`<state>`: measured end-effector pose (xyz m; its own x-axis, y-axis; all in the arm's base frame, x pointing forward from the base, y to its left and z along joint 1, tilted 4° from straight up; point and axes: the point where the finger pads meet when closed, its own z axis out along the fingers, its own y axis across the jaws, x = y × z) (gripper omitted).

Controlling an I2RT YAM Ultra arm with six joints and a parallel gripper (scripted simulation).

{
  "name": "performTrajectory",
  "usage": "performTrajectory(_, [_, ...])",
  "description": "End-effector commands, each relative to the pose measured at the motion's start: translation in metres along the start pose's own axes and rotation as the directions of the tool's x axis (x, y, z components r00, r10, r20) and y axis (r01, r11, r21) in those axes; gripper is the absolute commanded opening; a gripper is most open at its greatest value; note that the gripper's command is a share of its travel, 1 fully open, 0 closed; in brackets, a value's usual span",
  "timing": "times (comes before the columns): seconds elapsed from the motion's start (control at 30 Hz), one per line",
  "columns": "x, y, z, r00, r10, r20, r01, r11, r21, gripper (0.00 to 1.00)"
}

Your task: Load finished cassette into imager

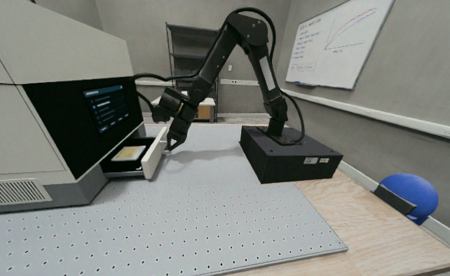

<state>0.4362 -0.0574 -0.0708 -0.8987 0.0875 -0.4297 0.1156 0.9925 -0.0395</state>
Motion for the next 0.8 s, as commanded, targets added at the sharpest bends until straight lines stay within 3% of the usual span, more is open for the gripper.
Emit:
performTrajectory(0.0, [-0.0268,-0.0038,0.0038,0.998,0.005,0.068,-0.005,1.0,-0.001,0.0])
performTrajectory(0.77, [-0.03,-0.0039,0.0054,0.998,0.005,0.069,-0.005,1.0,-0.001,0.0])
